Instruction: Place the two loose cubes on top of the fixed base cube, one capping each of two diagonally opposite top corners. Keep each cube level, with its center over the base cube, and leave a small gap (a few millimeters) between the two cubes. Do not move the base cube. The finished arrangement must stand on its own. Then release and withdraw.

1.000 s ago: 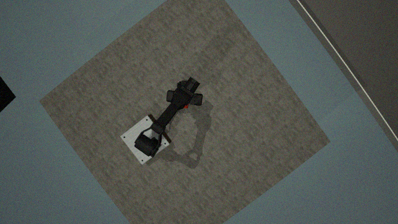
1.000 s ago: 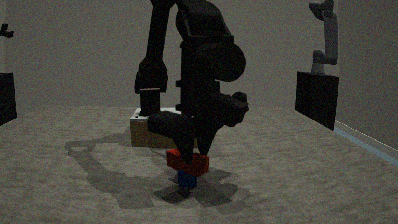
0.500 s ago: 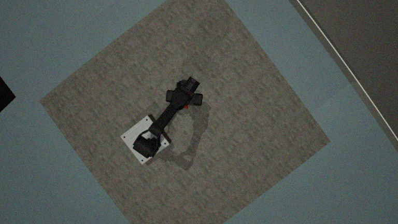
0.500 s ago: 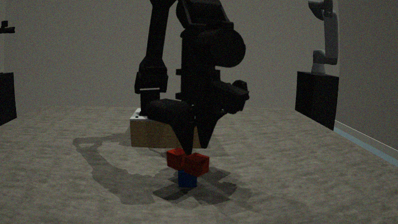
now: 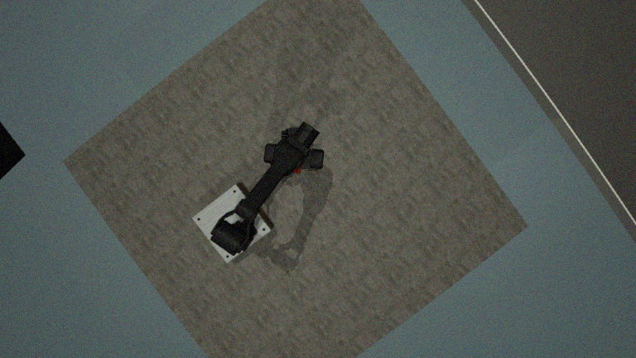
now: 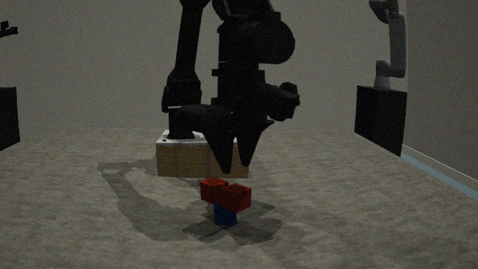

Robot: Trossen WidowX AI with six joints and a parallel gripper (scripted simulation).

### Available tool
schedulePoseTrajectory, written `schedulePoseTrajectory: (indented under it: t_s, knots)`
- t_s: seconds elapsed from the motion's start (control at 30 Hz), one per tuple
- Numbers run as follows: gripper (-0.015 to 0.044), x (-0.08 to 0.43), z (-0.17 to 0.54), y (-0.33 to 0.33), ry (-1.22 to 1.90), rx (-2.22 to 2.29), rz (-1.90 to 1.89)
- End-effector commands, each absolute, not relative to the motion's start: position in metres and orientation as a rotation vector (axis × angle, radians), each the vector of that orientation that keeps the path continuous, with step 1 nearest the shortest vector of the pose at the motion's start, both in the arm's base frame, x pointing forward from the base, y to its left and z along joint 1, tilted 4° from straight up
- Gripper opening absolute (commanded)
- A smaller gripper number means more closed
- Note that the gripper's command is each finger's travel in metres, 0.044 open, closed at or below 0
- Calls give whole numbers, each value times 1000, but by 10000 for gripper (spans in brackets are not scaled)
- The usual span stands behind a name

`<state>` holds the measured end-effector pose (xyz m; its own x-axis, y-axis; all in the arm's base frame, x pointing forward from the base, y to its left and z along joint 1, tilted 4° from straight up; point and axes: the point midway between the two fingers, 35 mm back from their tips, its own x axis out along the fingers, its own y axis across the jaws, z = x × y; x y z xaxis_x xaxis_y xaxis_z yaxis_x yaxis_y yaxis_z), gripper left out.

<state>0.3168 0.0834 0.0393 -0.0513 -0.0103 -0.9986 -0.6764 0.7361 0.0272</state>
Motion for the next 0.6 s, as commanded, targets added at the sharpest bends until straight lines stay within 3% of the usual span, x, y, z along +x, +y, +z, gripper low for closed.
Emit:
schedulePoseTrajectory:
  t_s: [0.0,0.53,0.57]
  knots:
    - [205,319,47,84,1538,-578,592]
    - [205,320,61,84,1538,-578,592]
    - [231,320,62,84,1539,-578,592]
